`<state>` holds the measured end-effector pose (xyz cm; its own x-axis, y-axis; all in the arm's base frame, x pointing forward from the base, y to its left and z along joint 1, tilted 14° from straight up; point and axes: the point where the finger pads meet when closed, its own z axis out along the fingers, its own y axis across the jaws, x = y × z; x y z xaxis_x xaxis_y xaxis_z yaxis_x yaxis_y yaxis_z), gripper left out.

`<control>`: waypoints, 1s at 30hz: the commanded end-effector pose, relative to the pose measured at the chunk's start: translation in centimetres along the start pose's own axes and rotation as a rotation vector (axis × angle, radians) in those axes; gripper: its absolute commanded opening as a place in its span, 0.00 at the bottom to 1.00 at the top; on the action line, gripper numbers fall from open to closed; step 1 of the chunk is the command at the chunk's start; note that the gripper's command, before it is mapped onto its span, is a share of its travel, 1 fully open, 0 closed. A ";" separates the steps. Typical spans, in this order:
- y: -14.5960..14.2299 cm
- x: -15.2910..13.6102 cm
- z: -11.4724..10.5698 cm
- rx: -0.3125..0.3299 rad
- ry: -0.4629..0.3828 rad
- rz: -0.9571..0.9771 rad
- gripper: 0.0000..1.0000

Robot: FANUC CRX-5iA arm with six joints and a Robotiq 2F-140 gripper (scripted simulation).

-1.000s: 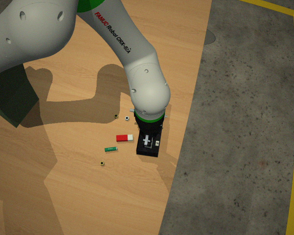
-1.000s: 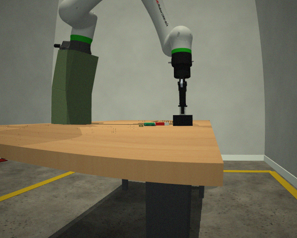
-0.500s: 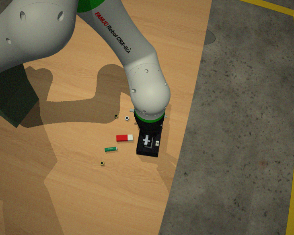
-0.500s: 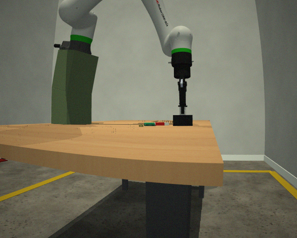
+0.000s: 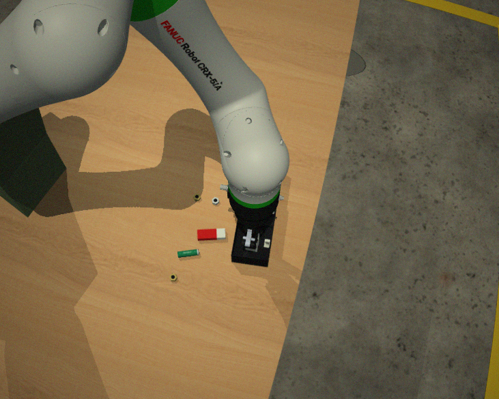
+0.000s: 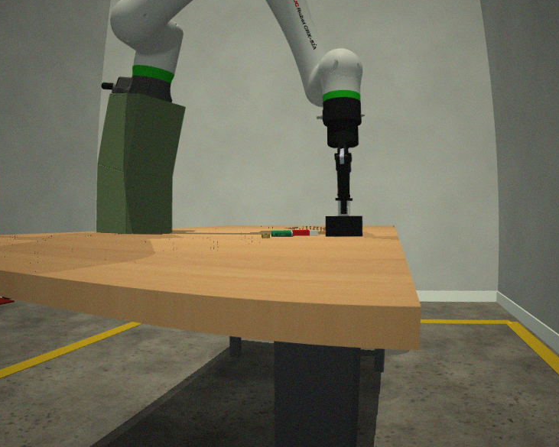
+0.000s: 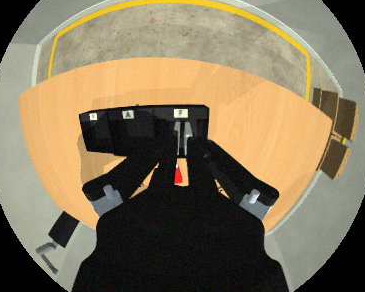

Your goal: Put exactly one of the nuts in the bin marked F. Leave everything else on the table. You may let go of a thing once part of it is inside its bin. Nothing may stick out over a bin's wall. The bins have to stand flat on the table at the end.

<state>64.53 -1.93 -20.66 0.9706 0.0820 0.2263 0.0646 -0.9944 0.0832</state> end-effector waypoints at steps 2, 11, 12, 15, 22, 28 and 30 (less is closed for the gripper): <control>0.0 0.0 0.0 0.000 0.000 0.000 0.05; 0.0 0.0 0.0 0.000 0.000 0.000 0.05; 0.0 0.0 -0.1 0.000 0.000 0.000 0.05; 0.0 0.0 -0.5 0.000 0.000 0.000 0.05; 0.0 0.0 -1.3 0.000 0.000 0.000 0.05; 0.0 0.0 -2.0 0.000 0.000 0.000 0.05; 0.0 0.0 -2.3 0.000 0.000 0.000 0.05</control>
<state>64.08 -1.80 -18.78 0.9706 0.0820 0.2264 0.0646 -0.9944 0.0833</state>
